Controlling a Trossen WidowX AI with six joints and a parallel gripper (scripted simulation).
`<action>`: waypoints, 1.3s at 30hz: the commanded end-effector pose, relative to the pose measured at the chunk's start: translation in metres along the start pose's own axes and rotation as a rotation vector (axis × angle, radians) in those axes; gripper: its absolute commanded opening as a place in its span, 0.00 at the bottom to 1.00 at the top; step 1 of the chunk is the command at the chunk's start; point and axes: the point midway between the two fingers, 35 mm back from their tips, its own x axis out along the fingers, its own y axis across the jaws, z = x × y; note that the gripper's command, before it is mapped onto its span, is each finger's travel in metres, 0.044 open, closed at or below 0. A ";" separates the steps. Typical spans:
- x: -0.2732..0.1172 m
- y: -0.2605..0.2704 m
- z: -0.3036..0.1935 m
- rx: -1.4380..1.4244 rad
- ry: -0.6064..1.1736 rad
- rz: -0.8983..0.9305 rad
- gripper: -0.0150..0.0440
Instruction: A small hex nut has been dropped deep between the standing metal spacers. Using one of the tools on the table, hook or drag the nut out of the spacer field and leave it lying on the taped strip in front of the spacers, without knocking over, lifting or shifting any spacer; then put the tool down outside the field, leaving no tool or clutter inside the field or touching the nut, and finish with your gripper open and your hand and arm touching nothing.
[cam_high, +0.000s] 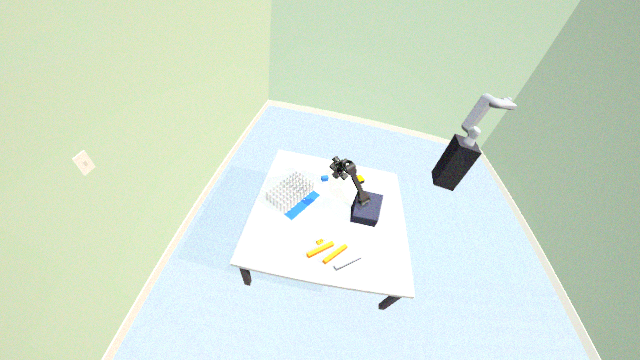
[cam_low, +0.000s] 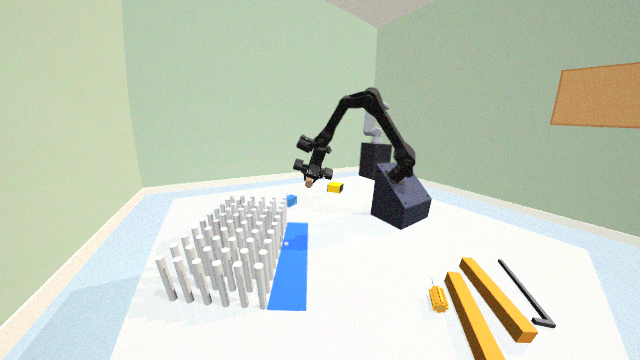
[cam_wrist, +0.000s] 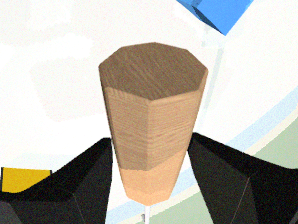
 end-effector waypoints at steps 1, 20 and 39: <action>0.003 -0.001 0.002 0.003 -0.001 -0.008 0.25; 0.021 0.006 0.011 0.003 -0.002 -0.008 0.25; 0.039 0.015 0.020 0.003 -0.003 -0.007 0.25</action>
